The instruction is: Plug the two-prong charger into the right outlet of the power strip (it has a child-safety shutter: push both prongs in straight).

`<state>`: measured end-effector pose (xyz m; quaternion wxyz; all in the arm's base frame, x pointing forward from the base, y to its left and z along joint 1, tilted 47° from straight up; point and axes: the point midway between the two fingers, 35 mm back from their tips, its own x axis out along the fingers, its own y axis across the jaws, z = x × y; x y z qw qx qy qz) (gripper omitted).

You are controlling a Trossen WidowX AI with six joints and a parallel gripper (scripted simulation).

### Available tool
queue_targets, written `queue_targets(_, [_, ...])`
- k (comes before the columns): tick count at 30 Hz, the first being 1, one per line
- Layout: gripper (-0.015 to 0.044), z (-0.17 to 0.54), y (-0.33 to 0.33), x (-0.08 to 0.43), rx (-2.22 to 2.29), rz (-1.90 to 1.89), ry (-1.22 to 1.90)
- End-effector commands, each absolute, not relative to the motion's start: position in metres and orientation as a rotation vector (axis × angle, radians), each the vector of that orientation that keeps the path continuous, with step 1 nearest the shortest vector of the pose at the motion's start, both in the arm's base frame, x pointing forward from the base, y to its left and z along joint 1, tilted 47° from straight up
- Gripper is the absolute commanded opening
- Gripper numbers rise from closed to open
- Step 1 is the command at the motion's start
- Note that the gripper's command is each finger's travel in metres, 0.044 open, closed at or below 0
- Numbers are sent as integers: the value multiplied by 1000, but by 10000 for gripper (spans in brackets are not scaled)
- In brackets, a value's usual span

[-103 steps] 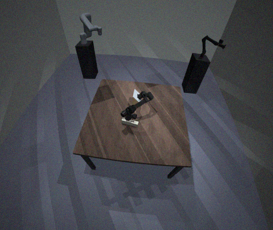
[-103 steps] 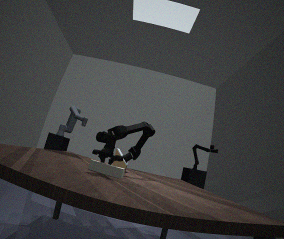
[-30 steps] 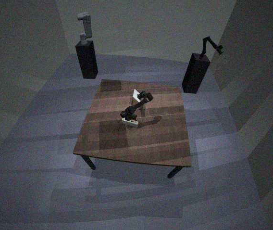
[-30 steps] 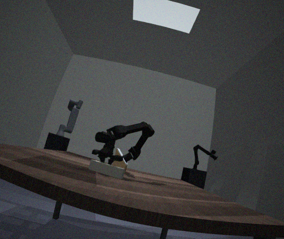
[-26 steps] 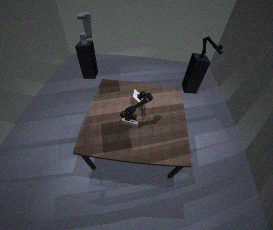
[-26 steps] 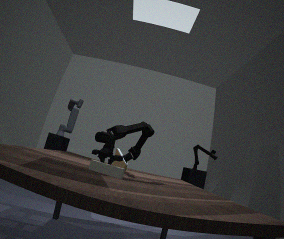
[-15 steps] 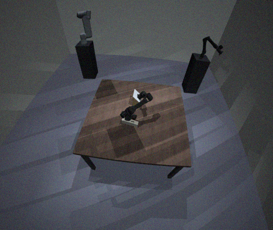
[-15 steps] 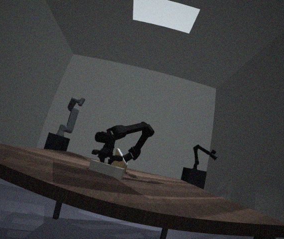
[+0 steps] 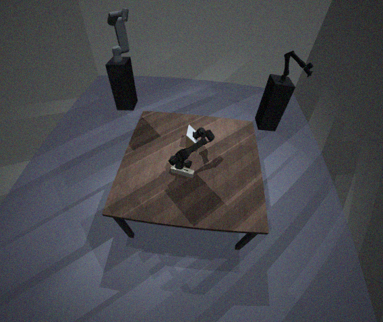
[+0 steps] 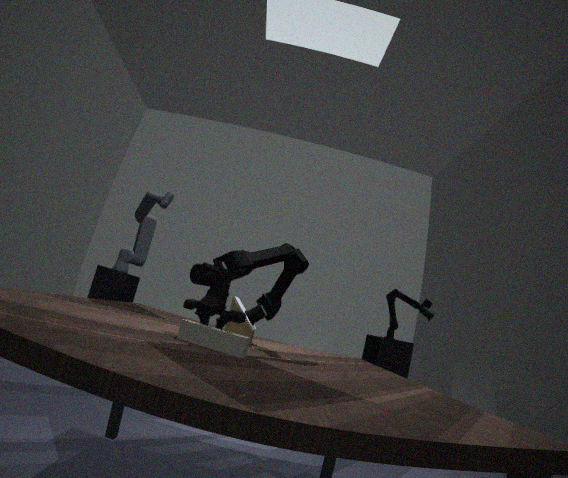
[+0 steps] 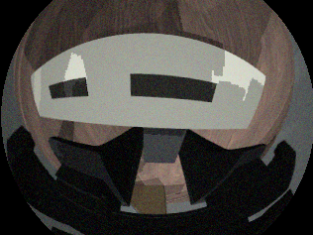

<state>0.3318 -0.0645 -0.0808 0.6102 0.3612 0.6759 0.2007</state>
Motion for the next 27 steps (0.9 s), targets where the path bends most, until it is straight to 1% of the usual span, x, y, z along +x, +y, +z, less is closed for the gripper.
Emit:
queue_targets(1, [0,-80,-69,338,820,459,1531])
queue_targets(27, [0,-81,-67,338,820,459,1531])
